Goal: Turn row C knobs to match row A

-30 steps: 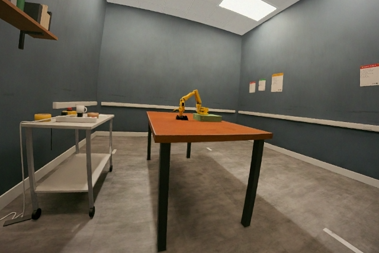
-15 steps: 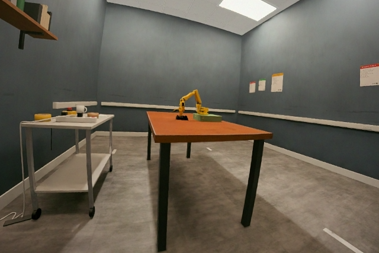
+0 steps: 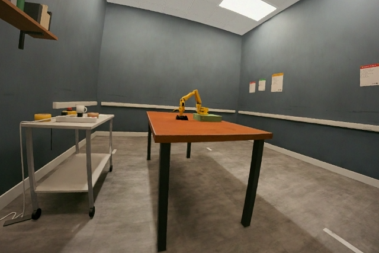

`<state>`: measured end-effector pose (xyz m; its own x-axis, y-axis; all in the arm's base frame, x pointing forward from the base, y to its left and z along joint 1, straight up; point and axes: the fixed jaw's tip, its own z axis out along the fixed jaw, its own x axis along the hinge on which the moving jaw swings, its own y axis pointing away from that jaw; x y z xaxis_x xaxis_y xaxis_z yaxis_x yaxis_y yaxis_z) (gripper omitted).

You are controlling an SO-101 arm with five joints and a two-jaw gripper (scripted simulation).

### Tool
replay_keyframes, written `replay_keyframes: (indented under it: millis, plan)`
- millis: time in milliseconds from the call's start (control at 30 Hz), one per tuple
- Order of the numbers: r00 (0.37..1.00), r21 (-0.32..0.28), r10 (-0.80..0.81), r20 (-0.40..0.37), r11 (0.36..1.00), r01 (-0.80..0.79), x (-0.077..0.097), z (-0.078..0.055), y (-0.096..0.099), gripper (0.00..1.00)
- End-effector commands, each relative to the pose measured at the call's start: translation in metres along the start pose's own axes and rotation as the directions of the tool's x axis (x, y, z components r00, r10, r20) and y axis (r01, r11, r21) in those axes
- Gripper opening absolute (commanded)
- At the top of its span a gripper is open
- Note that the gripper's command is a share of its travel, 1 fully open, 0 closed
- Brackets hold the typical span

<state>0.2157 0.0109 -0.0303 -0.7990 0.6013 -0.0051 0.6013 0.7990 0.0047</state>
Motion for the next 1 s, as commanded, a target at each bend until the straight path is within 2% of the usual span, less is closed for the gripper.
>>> replay_keyframes:
  millis: [0,167,667,967]
  plan:
    - [1.000,0.004,-0.004,-0.005,1.000,0.004,0.000,-0.003,-0.001,0.08]
    - [1.000,0.004,-0.004,-0.005,1.000,0.004,0.000,-0.006,-0.001,0.08]
    - [1.000,0.004,-0.004,-0.005,1.000,0.004,0.000,-0.028,-0.001,0.08]
    - [1.000,0.004,-0.004,-0.005,1.000,0.004,0.000,-0.035,-0.001,0.08]
